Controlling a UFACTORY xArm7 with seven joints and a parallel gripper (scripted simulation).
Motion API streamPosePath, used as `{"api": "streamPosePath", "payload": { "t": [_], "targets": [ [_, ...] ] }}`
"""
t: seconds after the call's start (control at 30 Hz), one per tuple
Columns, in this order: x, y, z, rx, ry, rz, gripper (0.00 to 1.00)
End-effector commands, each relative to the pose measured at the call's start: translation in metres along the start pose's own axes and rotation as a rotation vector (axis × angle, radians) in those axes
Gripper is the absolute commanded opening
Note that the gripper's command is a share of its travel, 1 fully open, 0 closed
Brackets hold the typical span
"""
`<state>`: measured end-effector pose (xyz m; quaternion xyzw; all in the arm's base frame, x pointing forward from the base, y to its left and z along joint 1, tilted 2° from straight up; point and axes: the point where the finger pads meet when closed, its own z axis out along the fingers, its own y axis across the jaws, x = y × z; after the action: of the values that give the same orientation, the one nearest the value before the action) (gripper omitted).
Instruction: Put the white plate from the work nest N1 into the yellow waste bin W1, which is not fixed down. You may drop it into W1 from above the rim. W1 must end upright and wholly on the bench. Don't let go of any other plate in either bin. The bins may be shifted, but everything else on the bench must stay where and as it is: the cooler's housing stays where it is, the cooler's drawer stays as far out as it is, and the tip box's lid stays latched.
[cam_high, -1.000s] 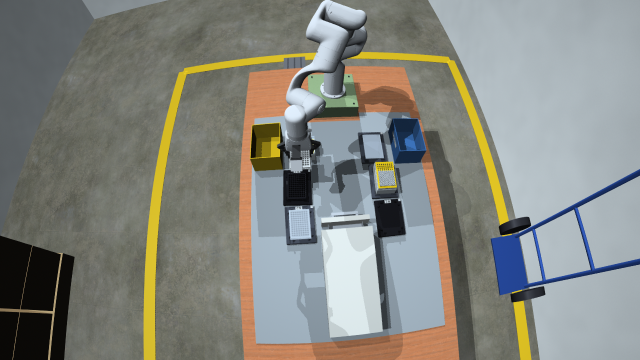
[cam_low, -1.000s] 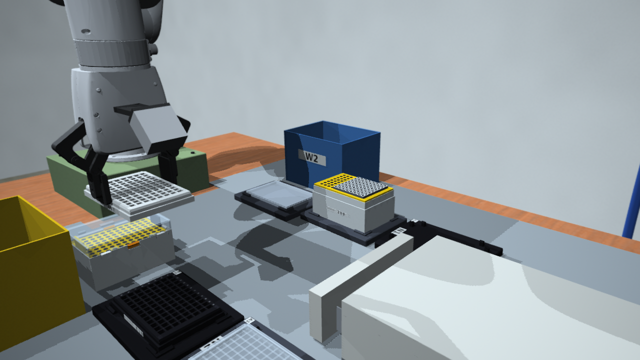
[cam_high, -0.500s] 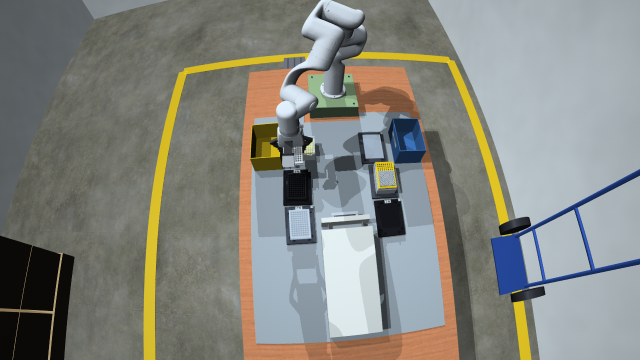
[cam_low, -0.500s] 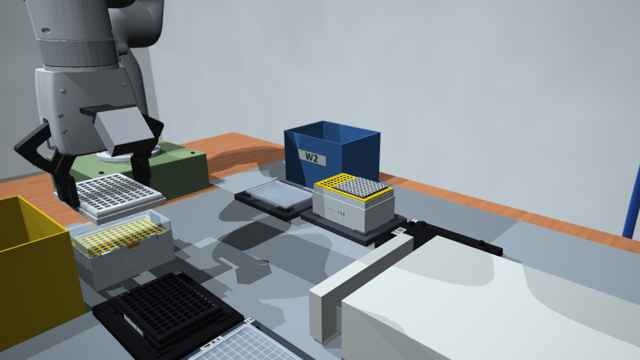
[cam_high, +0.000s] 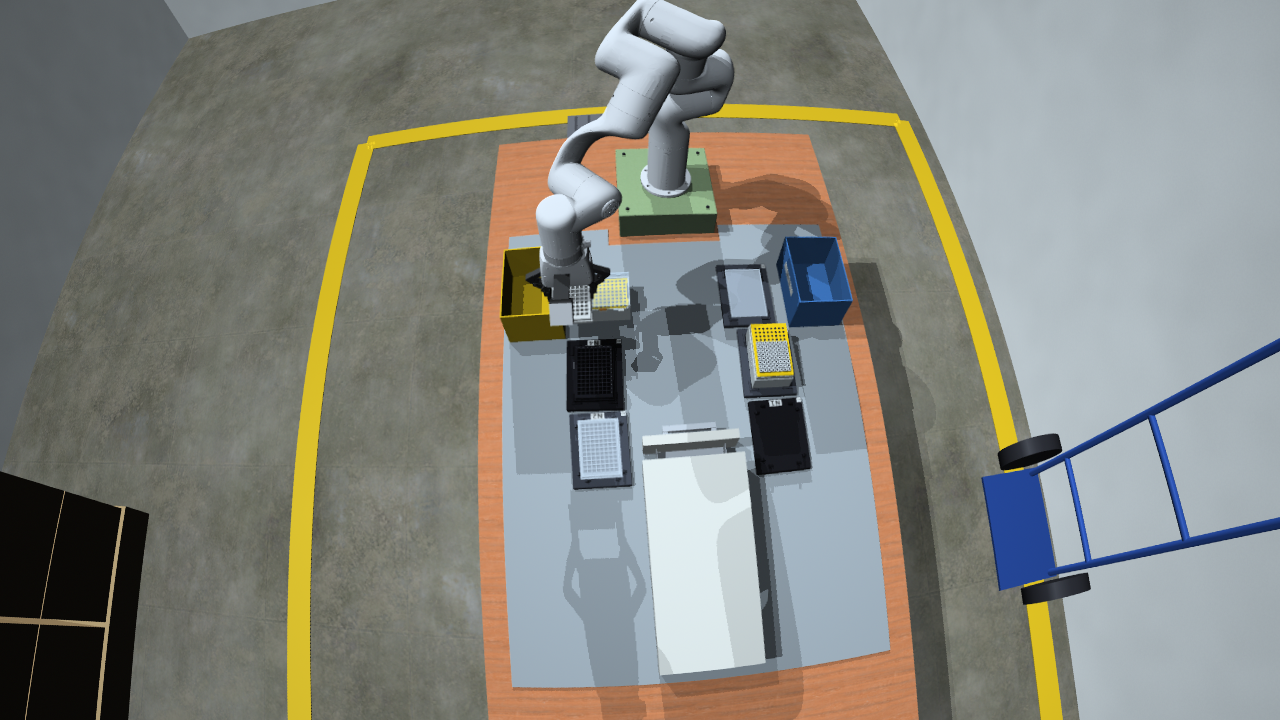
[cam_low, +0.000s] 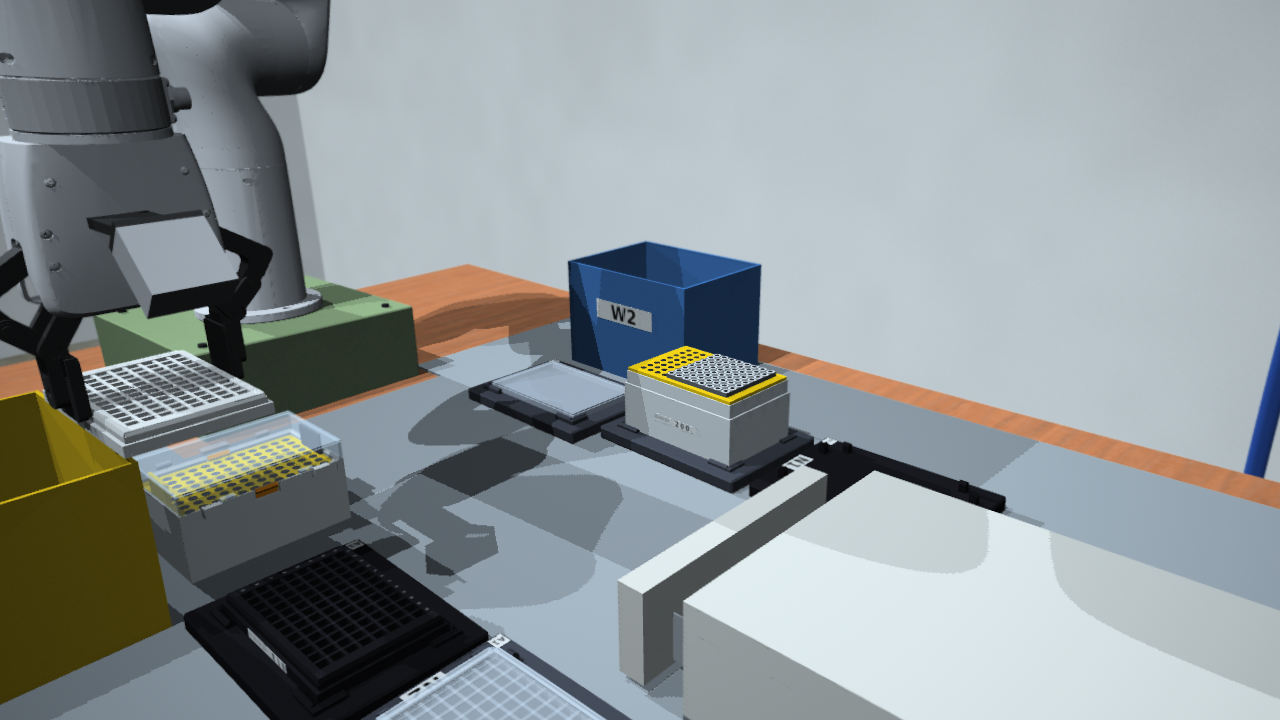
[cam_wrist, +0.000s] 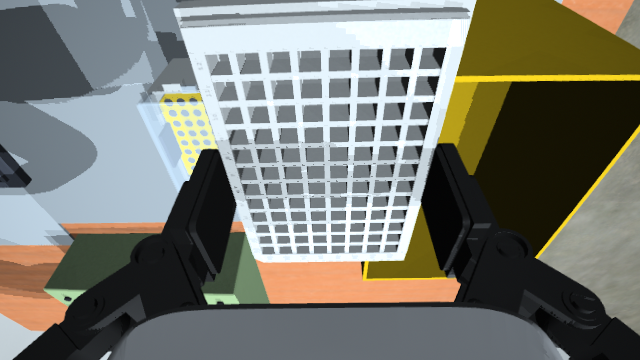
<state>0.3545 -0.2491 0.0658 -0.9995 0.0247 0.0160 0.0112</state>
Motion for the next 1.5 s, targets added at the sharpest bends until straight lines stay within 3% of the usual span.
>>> {"api": "streamPosePath", "payload": {
  "t": [0.0,1.3,1.47],
  "targets": [
    [-0.008,0.014,-0.001,-0.001,0.004,0.0,0.0],
    [-0.06,0.092,-0.001,-0.002,0.003,0.0,0.0],
    [-0.061,0.092,-0.001,-0.002,0.003,0.0,0.0]
  ]
}}
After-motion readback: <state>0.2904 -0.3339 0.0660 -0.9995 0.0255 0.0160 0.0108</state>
